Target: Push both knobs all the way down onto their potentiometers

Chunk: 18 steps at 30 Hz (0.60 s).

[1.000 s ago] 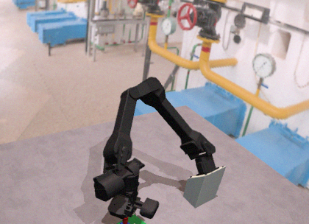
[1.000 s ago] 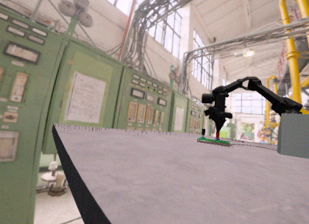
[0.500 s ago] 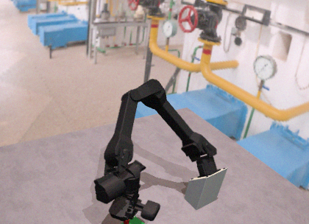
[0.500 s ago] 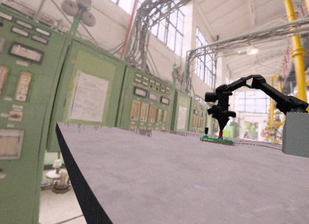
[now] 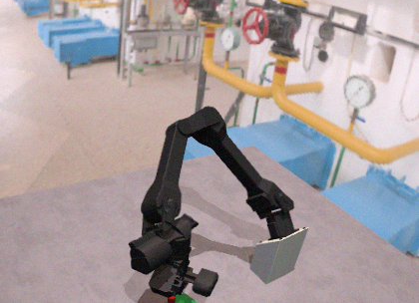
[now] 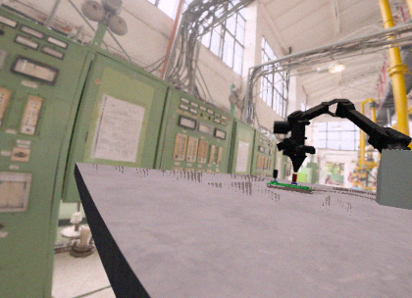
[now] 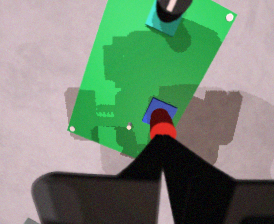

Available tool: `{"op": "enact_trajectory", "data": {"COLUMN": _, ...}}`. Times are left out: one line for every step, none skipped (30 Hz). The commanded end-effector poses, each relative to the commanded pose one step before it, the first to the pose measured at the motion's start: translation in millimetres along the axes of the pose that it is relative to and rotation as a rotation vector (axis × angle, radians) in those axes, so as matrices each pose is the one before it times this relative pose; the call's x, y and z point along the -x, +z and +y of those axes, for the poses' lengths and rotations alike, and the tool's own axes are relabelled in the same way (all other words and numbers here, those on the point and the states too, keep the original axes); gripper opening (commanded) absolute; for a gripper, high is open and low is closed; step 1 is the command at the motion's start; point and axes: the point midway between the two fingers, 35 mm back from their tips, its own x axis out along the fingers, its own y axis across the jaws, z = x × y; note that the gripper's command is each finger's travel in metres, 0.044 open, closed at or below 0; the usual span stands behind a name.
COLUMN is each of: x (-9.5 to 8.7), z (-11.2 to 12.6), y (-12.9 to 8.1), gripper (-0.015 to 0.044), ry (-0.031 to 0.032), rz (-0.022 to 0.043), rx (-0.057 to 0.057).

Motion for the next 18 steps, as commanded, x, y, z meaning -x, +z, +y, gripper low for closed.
{"op": "enact_trajectory", "data": {"x": 7.07, "z": -1.50, "y": 0.70, "gripper": 0.0000, "ry": -0.00004, "rz": -0.00325, "rx": -0.0106}}
{"op": "enact_trajectory", "data": {"x": -5.61, "z": 1.36, "y": -0.66, "gripper": 0.0026, "ry": -0.00064, "rz": 0.00299, "rx": 0.0103}}
{"op": "enact_trajectory", "data": {"x": 0.00, "z": 0.00, "y": 0.00, "gripper": 0.0053, "ry": 0.00000, "rz": 0.00000, "rx": 0.0000}}
{"op": "enact_trajectory", "data": {"x": 0.00, "z": 0.00, "y": 0.00, "gripper": 0.0079, "ry": 0.00000, "rz": 0.00000, "rx": 0.0000}}
{"op": "enact_trajectory", "data": {"x": 0.00, "z": 0.00, "y": 0.00, "gripper": 0.0105, "ry": 0.00000, "rz": 0.00000, "rx": 0.0000}}
{"op": "enact_trajectory", "data": {"x": 0.00, "z": 0.00, "y": 0.00, "gripper": 0.0131, "ry": 0.00000, "rz": 0.00000, "rx": 0.0000}}
{"op": "enact_trajectory", "data": {"x": 0.00, "z": 0.00, "y": 0.00, "gripper": 0.0157, "ry": 0.00000, "rz": 0.00000, "rx": 0.0000}}
{"op": "enact_trajectory", "data": {"x": 0.00, "z": 0.00, "y": 0.00, "gripper": 0.0184, "ry": 0.00000, "rz": 0.00000, "rx": 0.0000}}
{"op": "enact_trajectory", "data": {"x": 0.00, "z": 0.00, "y": 0.00, "gripper": 0.0210, "ry": 0.00000, "rz": 0.00000, "rx": 0.0000}}
{"op": "enact_trajectory", "data": {"x": 0.64, "z": -0.18, "y": 0.76, "gripper": 0.0184, "ry": -0.00054, "rz": -0.00376, "rx": 0.0005}}
{"op": "enact_trajectory", "data": {"x": 1.94, "z": -0.54, "y": 2.29, "gripper": 0.0157, "ry": -0.00165, "rz": -0.01130, "rx": 0.0016}}
{"op": "enact_trajectory", "data": {"x": 3.26, "z": -0.91, "y": 3.84, "gripper": 0.0131, "ry": -0.00285, "rz": -0.01888, "rx": 0.0027}}
{"op": "enact_trajectory", "data": {"x": 3.95, "z": -1.12, "y": 4.65, "gripper": 0.0105, "ry": -0.00359, "rz": -0.02277, "rx": 0.0034}}
{"op": "enact_trajectory", "data": {"x": 3.97, "z": -1.16, "y": 4.70, "gripper": 0.0079, "ry": -0.00377, "rz": -0.02284, "rx": 0.0035}}
{"op": "enact_trajectory", "data": {"x": 2.83, "z": -0.86, "y": 3.51, "gripper": 0.0053, "ry": -0.00272, "rz": -0.01581, "rx": 0.0099}}
{"op": "enact_trajectory", "data": {"x": 0.59, "z": -0.21, "y": 1.04, "gripper": 0.0026, "ry": -0.00021, "rz": -0.00180, "rx": 0.0223}}
{"op": "enact_trajectory", "data": {"x": 0.45, "z": -0.18, "y": 0.87, "gripper": 0.0000, "ry": -0.00006, "rz": -0.00095, "rx": 0.0226}}
{"op": "enact_trajectory", "data": {"x": 0.22, "z": -0.13, "y": 0.70, "gripper": 0.0000, "ry": 0.00037, "rz": 0.00079, "rx": 0.0290}}
